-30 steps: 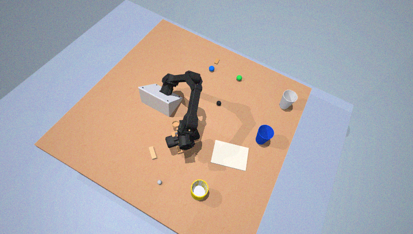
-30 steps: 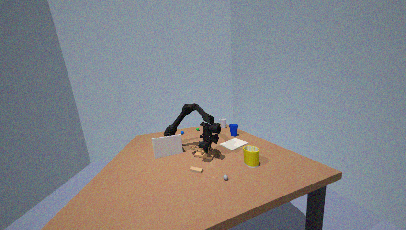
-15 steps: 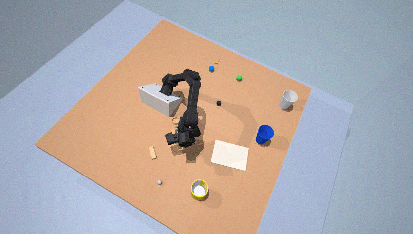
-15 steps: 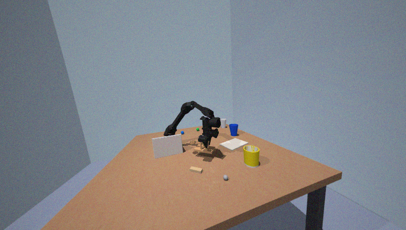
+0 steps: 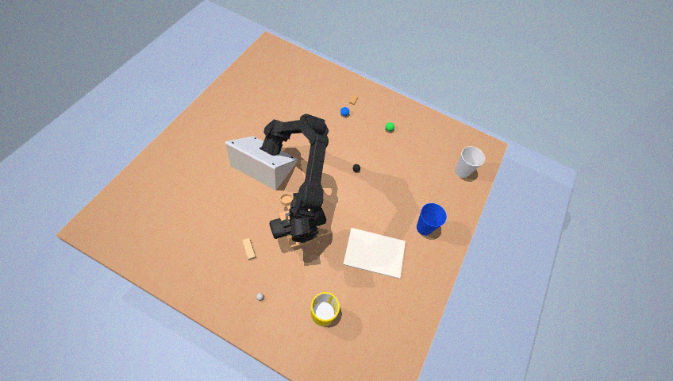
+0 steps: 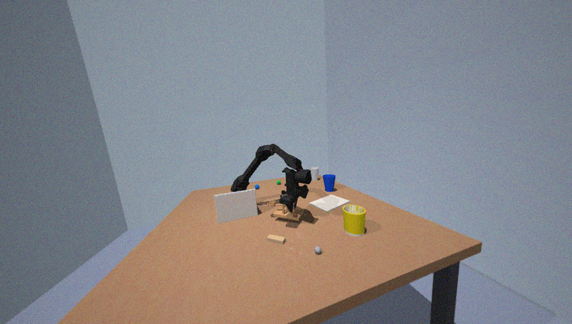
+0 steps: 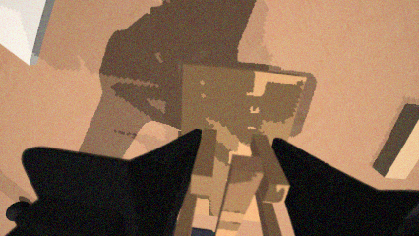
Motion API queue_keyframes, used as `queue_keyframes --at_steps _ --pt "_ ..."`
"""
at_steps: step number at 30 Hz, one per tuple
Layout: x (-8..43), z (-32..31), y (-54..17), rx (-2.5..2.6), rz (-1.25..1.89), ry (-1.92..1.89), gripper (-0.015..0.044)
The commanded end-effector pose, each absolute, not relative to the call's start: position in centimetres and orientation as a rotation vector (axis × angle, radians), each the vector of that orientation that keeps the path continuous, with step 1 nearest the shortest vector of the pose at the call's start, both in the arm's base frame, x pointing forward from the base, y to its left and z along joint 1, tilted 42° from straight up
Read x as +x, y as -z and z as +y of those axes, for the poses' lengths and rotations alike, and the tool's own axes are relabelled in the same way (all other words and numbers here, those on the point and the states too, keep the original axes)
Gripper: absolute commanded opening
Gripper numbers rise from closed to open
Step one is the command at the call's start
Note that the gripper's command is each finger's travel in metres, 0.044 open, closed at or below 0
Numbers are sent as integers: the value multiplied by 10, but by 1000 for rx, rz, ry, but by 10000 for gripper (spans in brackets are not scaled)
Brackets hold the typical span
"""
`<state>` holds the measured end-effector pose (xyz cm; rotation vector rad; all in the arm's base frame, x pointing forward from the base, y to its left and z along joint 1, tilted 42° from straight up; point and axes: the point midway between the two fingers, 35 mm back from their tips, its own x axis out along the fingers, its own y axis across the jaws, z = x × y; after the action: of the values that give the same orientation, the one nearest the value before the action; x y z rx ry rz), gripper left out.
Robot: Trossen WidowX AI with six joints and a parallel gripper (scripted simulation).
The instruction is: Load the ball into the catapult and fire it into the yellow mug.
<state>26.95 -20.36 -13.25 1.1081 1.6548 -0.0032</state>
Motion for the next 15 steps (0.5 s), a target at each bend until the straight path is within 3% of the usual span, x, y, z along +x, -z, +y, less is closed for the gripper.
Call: queue_keyframes --at_steps 1,15 --pt "271 -202 136 1112 1643 9 0" --pt "270 -190 148 1109 1654 3 0"
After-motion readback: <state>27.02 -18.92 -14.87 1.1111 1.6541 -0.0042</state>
